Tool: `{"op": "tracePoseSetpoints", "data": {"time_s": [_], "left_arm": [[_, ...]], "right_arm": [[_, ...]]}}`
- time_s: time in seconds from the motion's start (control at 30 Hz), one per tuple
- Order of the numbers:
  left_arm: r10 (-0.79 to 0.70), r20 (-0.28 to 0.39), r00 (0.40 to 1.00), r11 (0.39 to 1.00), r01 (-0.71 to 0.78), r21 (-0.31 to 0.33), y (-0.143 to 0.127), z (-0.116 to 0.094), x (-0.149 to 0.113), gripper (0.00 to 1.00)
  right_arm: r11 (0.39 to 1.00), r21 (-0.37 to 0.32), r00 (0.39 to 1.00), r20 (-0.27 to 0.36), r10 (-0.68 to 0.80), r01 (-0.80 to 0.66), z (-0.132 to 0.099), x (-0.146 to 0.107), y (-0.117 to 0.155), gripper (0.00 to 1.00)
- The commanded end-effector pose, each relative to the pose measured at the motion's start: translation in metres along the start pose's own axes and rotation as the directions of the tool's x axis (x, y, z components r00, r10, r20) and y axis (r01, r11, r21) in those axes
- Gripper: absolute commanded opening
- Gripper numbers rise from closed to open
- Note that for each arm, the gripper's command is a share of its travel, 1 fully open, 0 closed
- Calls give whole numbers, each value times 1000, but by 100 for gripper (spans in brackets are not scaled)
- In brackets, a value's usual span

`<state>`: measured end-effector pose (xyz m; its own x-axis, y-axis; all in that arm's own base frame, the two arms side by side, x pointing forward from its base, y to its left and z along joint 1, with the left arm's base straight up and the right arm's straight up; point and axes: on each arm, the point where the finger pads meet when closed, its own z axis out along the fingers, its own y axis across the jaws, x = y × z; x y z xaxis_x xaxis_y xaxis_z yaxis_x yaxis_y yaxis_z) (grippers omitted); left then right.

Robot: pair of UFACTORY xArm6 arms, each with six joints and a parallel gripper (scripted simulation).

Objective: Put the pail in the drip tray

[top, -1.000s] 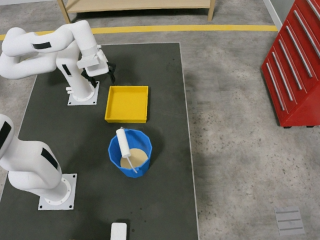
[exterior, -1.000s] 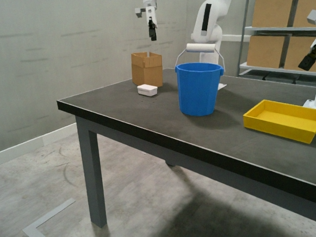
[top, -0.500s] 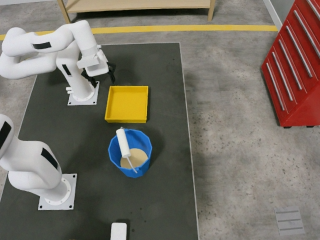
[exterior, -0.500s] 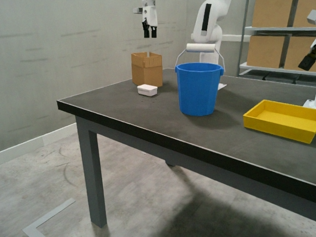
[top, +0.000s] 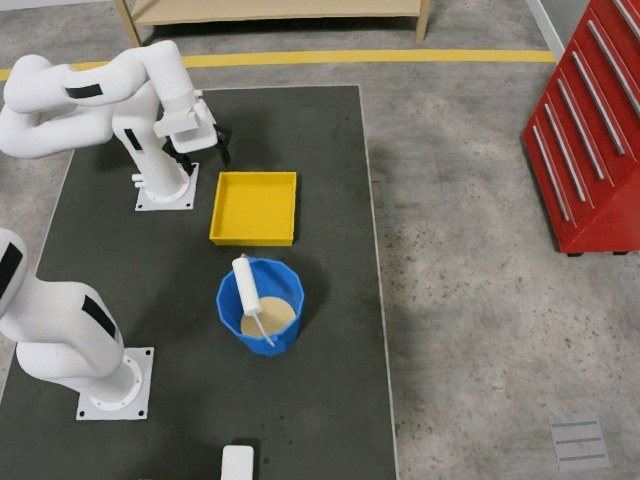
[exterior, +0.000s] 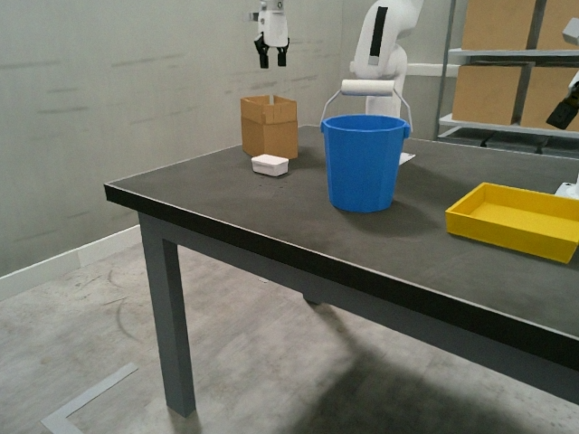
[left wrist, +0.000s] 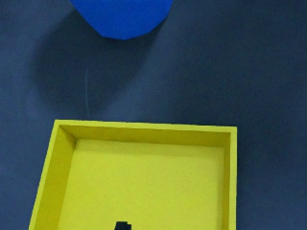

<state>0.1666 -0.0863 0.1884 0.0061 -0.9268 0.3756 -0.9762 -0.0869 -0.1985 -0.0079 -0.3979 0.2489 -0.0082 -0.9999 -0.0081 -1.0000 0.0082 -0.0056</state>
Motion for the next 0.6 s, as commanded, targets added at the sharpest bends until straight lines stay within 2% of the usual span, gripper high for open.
{"op": "tracePoseSetpoints", "data": {"time_s": [0.0, 0.3, 0.57], "left_arm": [[0, 0, 1000, 1000, 0, 2, 0, -1, 0, 100], [-3, 1, 1000, 1000, 3, -3, 0, -3, 2, 100], [-36, 23, 999, 998, 37, -50, -3, -32, 21, 100]], "right_arm": [[1000, -5, 1000, -7, 11, -11, -1, 2, 1, 100], [1000, -6, 1000, -8, 14, -14, -1, 2, 1, 100], [1000, -6, 1000, -8, 14, -14, -1, 2, 1, 100]]}}
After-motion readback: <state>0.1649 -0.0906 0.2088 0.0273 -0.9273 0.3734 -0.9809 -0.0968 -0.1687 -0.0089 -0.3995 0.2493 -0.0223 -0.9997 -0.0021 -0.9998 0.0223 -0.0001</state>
